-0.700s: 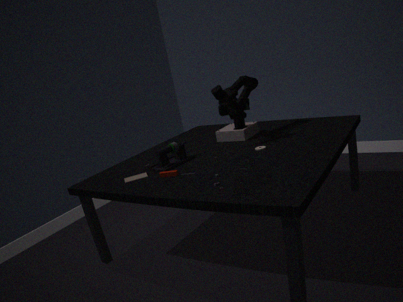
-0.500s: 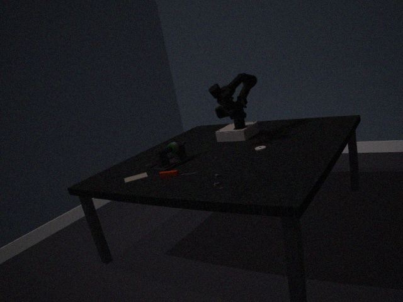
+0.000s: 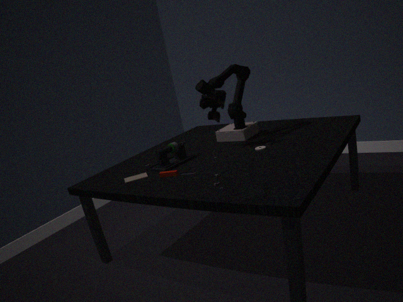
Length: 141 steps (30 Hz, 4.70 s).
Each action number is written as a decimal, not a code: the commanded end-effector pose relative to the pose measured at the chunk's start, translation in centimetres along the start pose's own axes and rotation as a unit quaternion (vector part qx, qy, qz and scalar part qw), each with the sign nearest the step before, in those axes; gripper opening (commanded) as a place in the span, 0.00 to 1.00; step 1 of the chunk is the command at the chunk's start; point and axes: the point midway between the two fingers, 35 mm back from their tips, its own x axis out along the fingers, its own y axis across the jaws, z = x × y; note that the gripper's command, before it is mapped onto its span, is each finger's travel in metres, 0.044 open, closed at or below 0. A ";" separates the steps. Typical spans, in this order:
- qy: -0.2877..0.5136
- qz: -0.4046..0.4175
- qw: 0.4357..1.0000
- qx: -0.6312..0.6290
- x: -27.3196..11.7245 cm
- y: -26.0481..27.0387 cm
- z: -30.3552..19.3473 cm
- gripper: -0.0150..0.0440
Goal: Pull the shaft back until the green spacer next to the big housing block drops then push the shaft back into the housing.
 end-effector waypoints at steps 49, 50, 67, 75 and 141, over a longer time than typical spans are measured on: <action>-0.412 -0.219 0.189 0.864 -3.9 -18.3 16.7 1.00; -0.412 -0.219 0.189 0.864 -3.9 -18.3 16.7 1.00; -0.412 -0.219 0.189 0.864 -3.9 -18.3 16.7 1.00; -0.412 -0.219 0.189 0.864 -3.9 -18.3 16.7 1.00; -0.412 -0.219 0.189 0.864 -1.6 -21.7 15.7 1.00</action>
